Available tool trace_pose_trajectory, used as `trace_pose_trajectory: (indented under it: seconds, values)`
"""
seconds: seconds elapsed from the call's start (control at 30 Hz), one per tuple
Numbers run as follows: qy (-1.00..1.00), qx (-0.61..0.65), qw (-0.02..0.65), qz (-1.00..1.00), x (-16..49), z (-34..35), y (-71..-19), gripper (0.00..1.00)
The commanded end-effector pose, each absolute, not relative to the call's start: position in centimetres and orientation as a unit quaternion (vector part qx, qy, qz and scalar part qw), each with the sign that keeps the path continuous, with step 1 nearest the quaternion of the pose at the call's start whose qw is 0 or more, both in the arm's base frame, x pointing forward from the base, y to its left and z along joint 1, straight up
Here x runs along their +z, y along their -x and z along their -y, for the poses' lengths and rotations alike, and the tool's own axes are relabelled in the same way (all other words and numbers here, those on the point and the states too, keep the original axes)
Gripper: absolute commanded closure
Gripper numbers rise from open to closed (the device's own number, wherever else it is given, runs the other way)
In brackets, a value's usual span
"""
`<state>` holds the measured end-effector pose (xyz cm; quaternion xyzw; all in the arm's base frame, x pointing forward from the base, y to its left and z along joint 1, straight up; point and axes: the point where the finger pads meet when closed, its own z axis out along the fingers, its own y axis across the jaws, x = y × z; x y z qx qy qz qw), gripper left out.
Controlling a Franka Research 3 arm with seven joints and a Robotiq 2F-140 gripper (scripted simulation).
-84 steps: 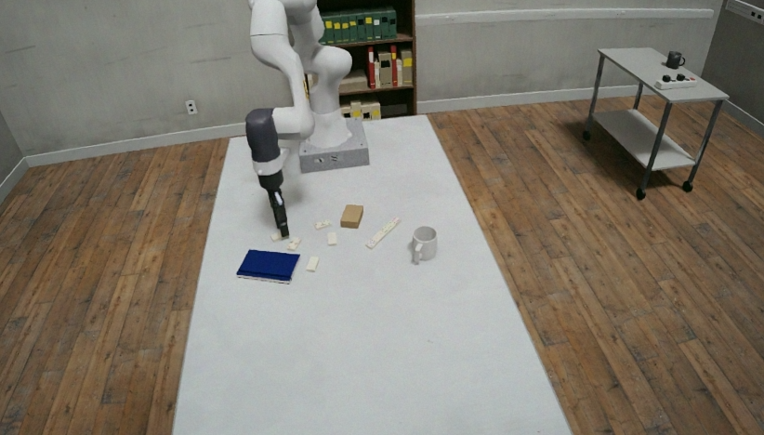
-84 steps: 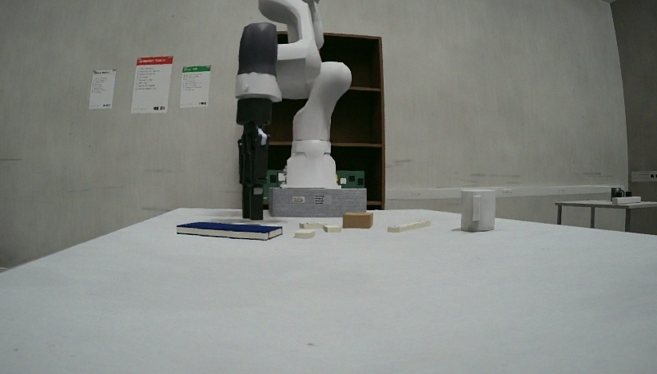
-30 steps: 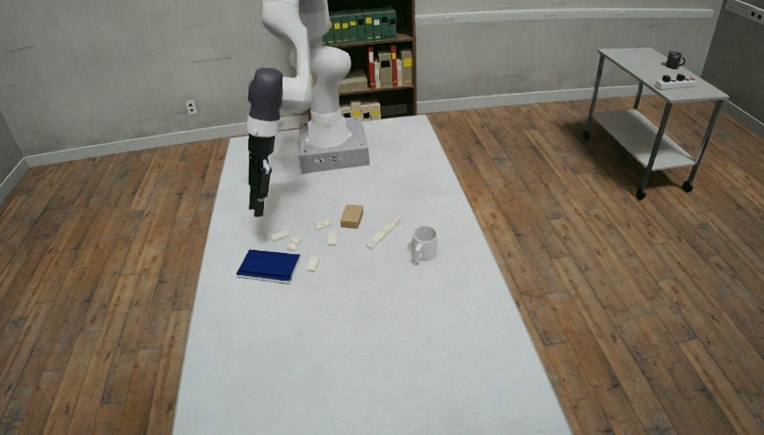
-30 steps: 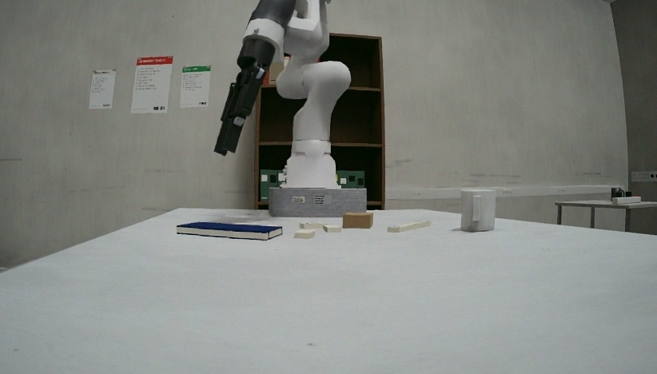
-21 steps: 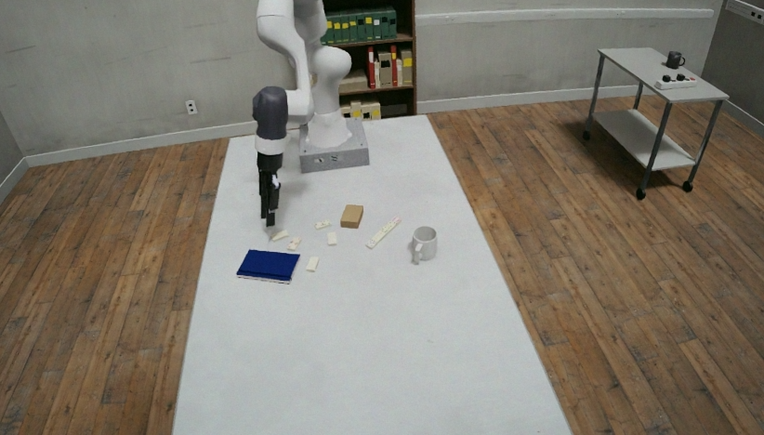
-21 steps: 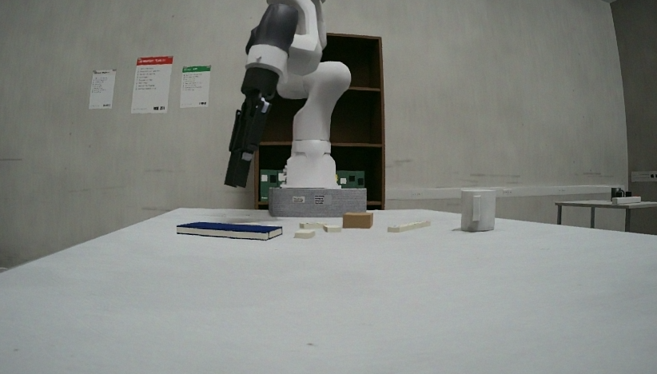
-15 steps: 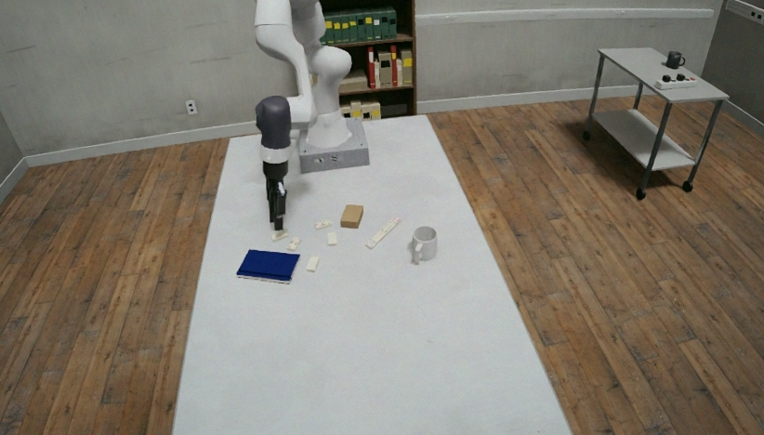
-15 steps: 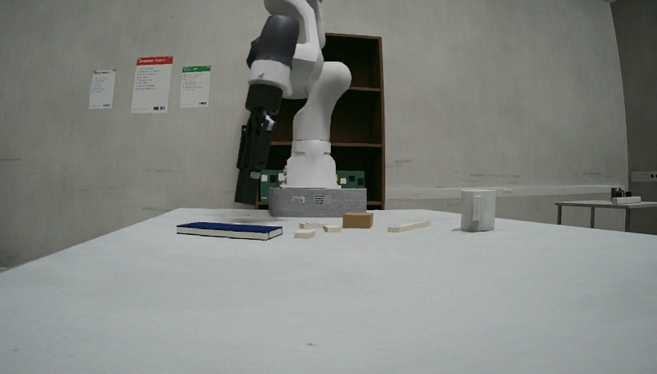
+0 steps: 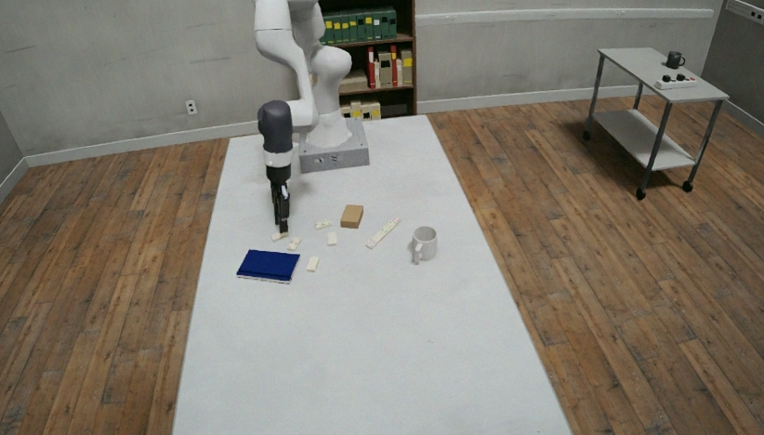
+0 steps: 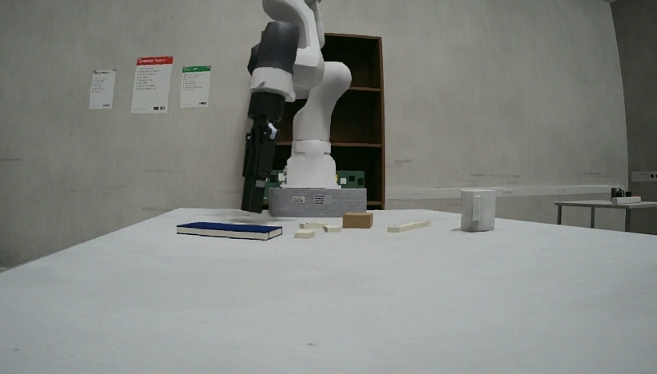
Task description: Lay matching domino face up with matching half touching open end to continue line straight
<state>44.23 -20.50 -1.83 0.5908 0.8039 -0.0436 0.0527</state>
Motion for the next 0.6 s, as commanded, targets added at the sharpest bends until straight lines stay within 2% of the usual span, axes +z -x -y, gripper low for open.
trace_pose_trajectory:
  seconds: [0.0,0.57]
  values:
    - [-0.597,-0.041,0.053,-0.799,-2.0,20.4,-44.3,0.67]
    - [-0.597,-0.041,0.053,-0.799,-4.1,20.4,-44.3,0.67]
